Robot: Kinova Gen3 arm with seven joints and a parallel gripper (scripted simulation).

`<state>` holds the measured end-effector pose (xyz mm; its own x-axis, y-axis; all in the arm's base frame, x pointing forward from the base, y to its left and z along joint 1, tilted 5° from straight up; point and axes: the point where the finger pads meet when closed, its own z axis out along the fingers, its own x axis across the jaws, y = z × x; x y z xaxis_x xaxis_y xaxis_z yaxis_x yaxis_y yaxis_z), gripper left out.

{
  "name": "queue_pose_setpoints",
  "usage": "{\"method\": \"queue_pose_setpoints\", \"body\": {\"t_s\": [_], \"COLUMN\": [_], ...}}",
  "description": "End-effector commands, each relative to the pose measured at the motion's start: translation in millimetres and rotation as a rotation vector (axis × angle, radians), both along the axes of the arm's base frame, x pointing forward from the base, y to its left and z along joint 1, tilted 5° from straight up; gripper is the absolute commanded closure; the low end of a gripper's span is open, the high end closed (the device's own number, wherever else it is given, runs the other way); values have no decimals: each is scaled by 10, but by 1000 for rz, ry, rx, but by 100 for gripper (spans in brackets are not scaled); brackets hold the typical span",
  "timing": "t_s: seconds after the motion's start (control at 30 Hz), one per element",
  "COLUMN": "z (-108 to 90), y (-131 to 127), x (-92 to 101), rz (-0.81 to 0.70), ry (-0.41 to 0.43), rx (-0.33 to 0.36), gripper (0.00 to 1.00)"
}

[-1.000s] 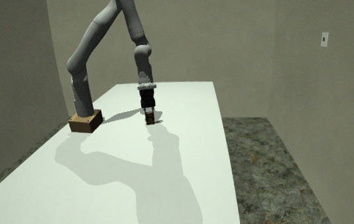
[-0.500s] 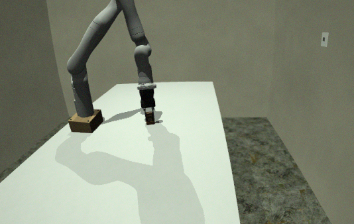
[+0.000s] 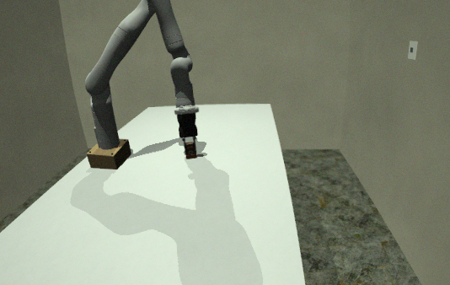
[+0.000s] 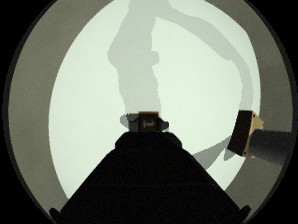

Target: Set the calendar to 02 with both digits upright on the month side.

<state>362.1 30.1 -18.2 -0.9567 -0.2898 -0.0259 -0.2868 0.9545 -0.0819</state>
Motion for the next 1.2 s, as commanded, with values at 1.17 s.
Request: {"method": "queue_pose_setpoints", "body": {"t_s": [1.17], "z": [5], "y": [2], "x": [5], "rz": [0], "ry": [-1], "rx": [1], "gripper": [22]}}
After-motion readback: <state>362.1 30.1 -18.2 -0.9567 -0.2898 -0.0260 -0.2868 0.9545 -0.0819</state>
